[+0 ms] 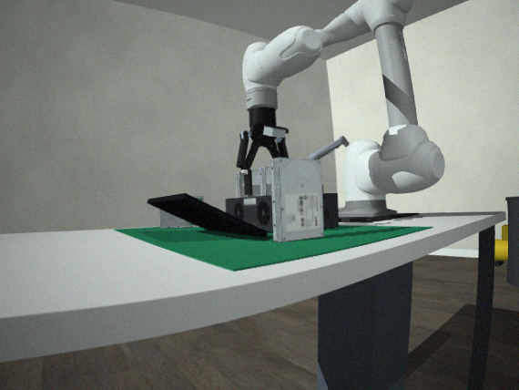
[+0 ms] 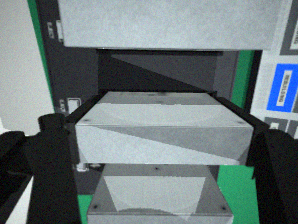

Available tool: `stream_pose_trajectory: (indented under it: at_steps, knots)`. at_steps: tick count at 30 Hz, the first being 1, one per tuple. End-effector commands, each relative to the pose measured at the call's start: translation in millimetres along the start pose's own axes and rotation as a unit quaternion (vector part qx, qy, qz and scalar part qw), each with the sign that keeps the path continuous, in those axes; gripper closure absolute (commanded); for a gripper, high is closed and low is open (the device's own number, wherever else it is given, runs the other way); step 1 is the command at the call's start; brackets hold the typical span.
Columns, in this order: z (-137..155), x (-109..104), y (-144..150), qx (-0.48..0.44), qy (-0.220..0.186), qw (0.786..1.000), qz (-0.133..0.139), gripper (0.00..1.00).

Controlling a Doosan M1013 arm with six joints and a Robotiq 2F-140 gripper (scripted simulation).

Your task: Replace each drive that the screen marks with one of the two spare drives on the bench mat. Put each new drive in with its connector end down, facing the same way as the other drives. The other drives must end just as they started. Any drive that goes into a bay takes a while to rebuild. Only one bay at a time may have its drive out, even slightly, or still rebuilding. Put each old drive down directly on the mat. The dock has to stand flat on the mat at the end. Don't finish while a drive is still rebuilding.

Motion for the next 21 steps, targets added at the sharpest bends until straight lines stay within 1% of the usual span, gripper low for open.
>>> stream_pose_trajectory:
  at_steps: [1, 12, 13, 21]
  knots:
    - [0.0, -0.3, 0.3, 0.000, 0.000, 1.000, 0.000, 0.90]
    - [0.0, -0.3, 0.3, 0.000, 0.000, 1.000, 0.000, 0.90]
    - [0.0, -0.3, 0.3, 0.000, 0.000, 1.000, 0.000, 0.11]
    - [0.0, -0.3, 0.3, 0.000, 0.000, 1.000, 0.000, 0.11]
Point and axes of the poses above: the point where the finger pads meet when closed, its own x axis out along the fingers, its own y axis across the jaws, z = x × y, the point moved 6 cm from there along -x, back along the fingers, and after that the axes turned 4 degrees about -x, right-handed, at the moved point
